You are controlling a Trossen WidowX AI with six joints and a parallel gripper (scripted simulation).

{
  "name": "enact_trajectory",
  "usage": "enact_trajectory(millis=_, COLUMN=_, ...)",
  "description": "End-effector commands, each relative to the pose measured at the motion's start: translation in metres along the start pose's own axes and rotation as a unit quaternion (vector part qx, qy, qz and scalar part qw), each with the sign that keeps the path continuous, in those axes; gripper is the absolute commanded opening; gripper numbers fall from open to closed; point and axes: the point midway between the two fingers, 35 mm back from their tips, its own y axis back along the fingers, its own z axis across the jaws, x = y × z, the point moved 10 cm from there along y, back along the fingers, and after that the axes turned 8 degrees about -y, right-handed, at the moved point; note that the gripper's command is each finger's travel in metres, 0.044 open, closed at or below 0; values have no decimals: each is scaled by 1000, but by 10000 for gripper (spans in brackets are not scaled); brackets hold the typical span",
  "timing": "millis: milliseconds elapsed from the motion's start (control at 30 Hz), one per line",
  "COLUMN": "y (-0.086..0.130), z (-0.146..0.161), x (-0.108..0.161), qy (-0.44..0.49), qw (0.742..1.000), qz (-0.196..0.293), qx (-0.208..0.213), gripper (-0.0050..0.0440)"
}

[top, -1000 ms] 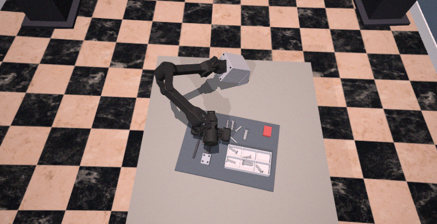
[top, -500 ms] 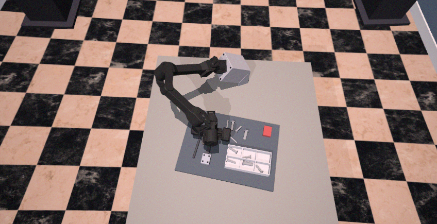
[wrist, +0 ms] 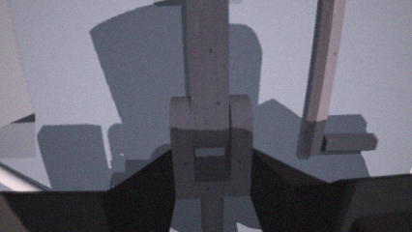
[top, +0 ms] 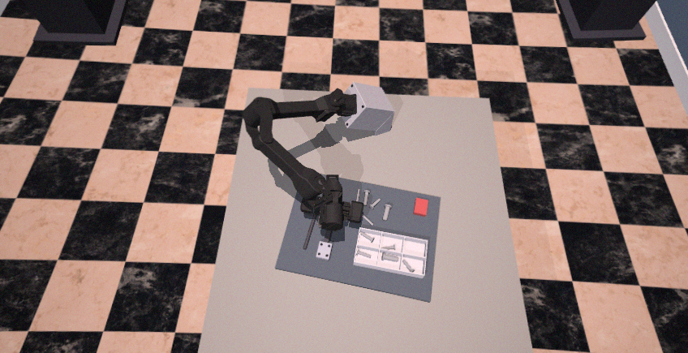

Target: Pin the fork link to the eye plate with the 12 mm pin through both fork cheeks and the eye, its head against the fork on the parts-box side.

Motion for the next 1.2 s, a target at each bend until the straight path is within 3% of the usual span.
enact_trajectory(millis=0, y=3, z=0, x=-1, qy=0, qw=1000, qz=-5, qx=-4, gripper=-50)
enact_trajectory(millis=300, y=3, z=0, x=-1, qy=0, qw=1000, qz=-5, qx=-4, gripper=-50)
enact_trajectory(millis=333, y=3, z=0, x=-1, qy=0, qw=1000, qz=-5, qx=-4, gripper=250)
enact_trajectory(millis=1167, y=3, z=0, x=-1, qy=0, qw=1000, qz=-5, qx=-4, gripper=250)
